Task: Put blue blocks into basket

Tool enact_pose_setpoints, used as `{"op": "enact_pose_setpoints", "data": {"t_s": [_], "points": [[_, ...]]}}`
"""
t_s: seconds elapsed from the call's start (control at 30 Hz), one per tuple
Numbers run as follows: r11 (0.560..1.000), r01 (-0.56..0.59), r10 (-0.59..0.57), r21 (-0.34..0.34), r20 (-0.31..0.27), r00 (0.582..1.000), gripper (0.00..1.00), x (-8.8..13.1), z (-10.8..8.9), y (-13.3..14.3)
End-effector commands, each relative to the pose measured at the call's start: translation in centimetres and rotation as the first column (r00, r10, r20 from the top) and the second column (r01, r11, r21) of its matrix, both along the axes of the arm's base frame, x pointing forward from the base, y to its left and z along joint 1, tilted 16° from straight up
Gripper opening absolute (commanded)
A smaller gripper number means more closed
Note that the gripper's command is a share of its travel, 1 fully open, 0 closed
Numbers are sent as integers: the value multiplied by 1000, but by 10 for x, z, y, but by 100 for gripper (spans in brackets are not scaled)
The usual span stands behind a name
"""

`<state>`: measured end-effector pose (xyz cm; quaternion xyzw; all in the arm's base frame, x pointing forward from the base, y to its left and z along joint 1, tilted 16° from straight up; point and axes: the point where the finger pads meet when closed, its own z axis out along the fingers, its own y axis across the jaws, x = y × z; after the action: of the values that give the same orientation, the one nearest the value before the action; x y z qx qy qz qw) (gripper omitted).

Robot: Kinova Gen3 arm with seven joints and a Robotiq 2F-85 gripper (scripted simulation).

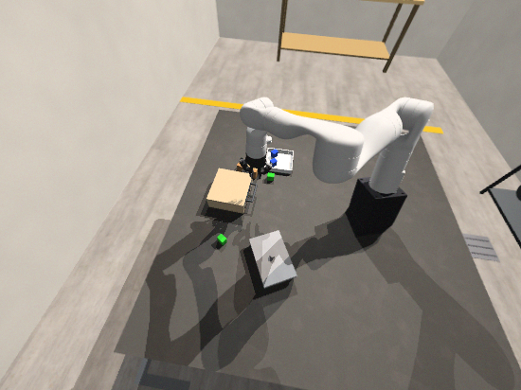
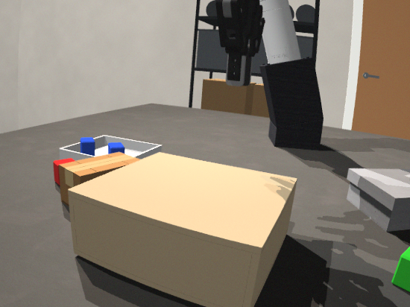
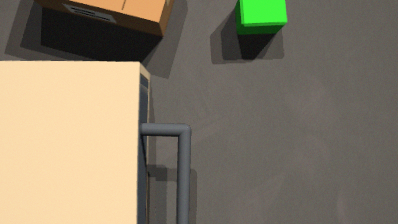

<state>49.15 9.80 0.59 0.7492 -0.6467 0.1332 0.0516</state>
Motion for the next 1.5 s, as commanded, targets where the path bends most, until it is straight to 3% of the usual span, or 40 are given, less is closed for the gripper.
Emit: {"op": "enact_pose_setpoints", "data": {"t_s": [0.0, 0.57, 1.47], "points": [[1000, -1, 1, 1, 1, 1000, 30, 0, 1, 0], [1000, 1, -1, 0, 1, 1000, 30, 2, -11, -2], [1000, 1, -1, 0, 1, 1000, 30, 12, -75, -18]]}}
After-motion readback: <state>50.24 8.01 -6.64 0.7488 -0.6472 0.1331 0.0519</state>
